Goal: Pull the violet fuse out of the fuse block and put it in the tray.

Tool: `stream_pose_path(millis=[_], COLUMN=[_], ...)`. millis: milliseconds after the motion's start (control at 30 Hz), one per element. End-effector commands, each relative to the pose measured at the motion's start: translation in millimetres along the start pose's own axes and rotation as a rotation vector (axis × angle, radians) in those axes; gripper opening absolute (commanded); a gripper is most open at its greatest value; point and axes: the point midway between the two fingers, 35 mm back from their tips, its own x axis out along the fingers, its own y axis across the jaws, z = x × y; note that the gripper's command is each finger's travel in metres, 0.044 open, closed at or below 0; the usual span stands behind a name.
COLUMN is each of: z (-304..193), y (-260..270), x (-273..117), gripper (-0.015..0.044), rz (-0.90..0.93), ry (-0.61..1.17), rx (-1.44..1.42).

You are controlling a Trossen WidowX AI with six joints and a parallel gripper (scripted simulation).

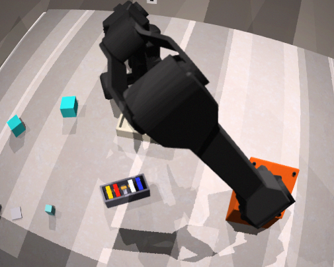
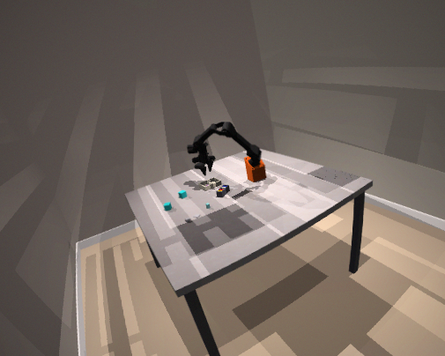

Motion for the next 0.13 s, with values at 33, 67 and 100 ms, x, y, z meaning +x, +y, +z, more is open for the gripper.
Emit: stream_pose_path(millis=[33, 67, 100], z=[0.0, 0.0, 0.0], y=[0.0, 0.0, 0.0], x=[0.1, 0.1, 0.1], gripper=[0.0330, 0.0330, 0.0330], rz=[0.000, 0.000, 0.000], ry=[0.000, 0.000, 0.000], rx=[0.000, 0.000, 0.000])
